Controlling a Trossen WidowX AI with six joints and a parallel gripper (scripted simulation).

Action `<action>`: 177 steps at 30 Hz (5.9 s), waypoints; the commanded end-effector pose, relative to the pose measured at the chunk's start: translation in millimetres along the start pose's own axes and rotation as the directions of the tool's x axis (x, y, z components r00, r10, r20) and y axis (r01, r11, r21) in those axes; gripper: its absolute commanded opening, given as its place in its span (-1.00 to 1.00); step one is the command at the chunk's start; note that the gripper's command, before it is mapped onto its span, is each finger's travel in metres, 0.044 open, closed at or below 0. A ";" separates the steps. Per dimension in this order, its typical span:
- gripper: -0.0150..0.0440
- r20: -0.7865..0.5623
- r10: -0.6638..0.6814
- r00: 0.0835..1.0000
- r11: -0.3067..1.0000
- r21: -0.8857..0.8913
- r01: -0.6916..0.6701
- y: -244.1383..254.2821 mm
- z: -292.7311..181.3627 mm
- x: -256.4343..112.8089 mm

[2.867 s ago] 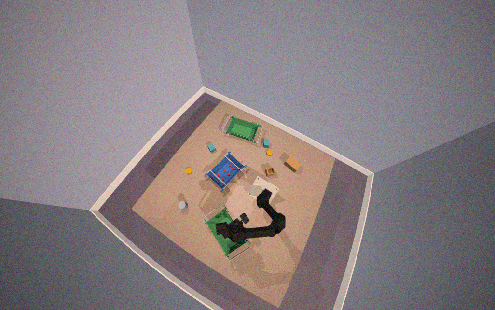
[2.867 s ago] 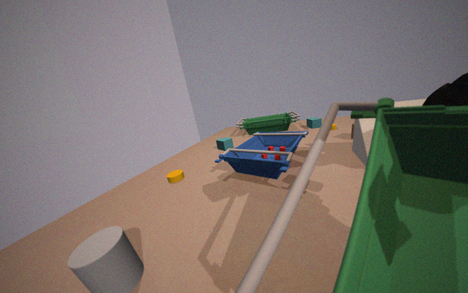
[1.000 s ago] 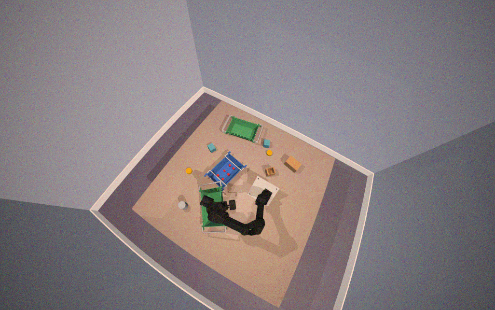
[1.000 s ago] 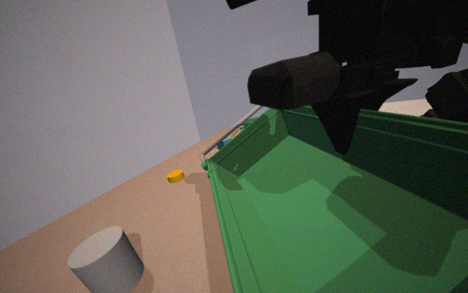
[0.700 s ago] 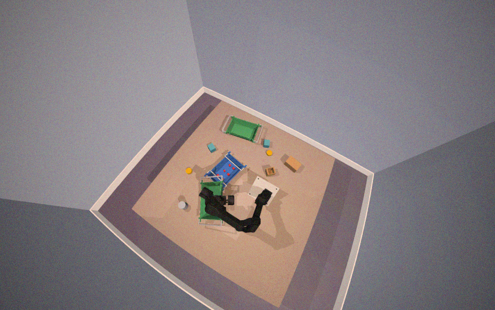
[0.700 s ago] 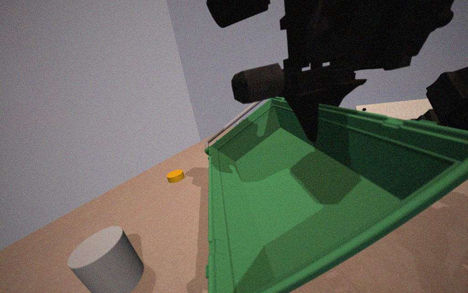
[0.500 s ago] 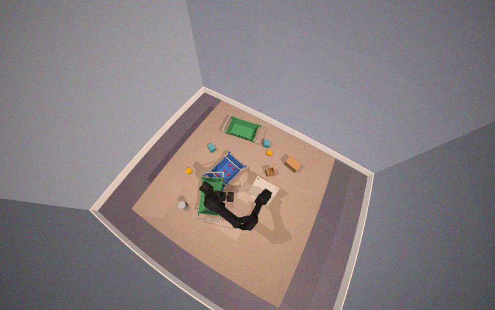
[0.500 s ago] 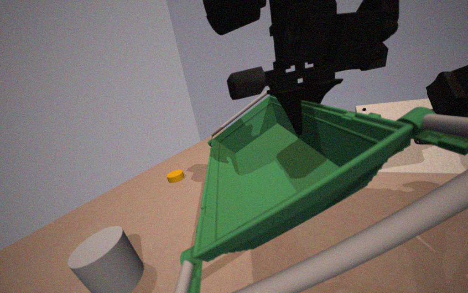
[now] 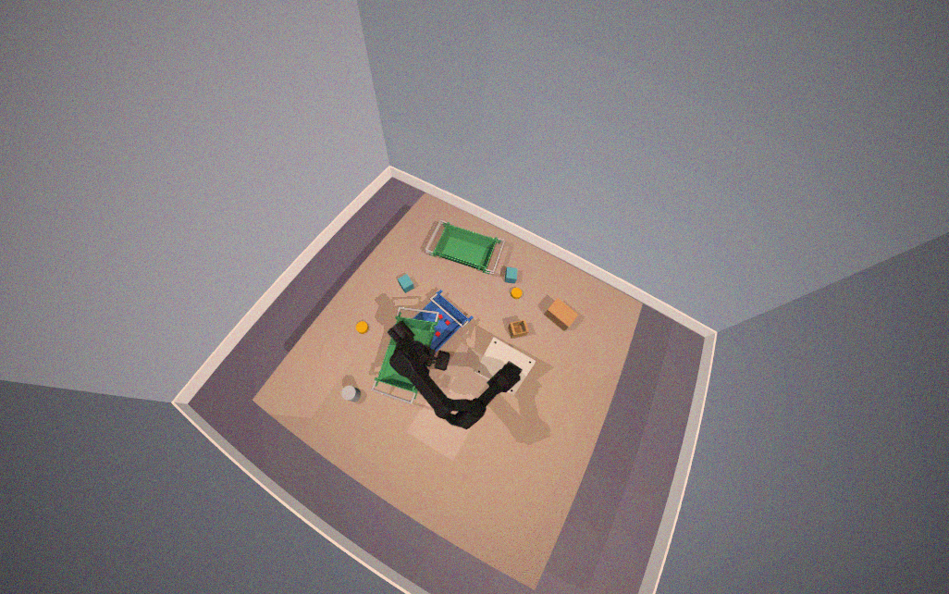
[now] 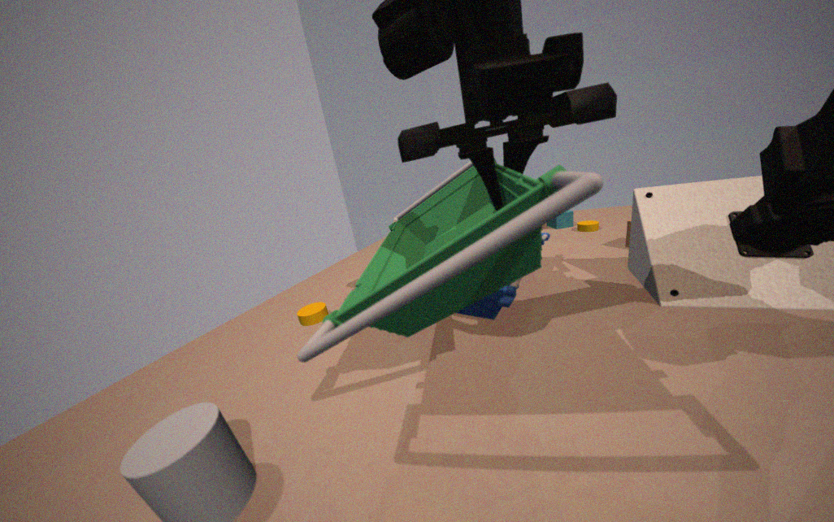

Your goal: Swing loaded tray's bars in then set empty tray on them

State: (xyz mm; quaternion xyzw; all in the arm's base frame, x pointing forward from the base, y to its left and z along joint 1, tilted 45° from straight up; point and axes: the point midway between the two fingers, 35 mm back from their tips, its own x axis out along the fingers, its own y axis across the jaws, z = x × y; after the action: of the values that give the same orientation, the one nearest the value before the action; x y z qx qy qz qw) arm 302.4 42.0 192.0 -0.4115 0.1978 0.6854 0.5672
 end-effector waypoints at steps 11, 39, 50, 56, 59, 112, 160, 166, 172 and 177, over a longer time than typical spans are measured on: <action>-0.49 0.016 -0.028 0.999 0.983 0.181 0.025 1.8 -71.8 -12.9; -0.49 0.053 -0.057 0.997 0.939 0.342 0.036 19.0 -136.3 -18.8; -0.49 0.053 -0.057 0.997 0.939 0.342 0.036 19.0 -136.3 -18.8; -0.49 0.053 -0.057 0.997 0.939 0.342 0.036 19.0 -136.3 -18.8; -0.49 0.055 -0.055 0.997 0.939 0.342 0.033 21.2 -139.2 -18.4; -0.49 0.109 -0.026 0.994 0.892 0.452 -0.027 26.7 -139.0 40.4; -0.49 0.113 -0.024 0.993 0.888 0.458 -0.030 35.4 -129.3 53.5; -0.49 0.113 -0.024 0.993 0.888 0.458 -0.030 35.4 -129.3 53.5; -0.49 0.113 -0.024 0.993 0.888 0.458 -0.030 35.4 -129.3 53.5; -0.49 0.113 -0.024 0.993 0.888 0.458 -0.030 35.4 -129.3 53.5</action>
State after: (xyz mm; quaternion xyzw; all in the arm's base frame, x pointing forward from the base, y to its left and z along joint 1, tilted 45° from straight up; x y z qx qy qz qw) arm 314.4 -35.5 68.2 -0.2311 0.3207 0.6368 0.6619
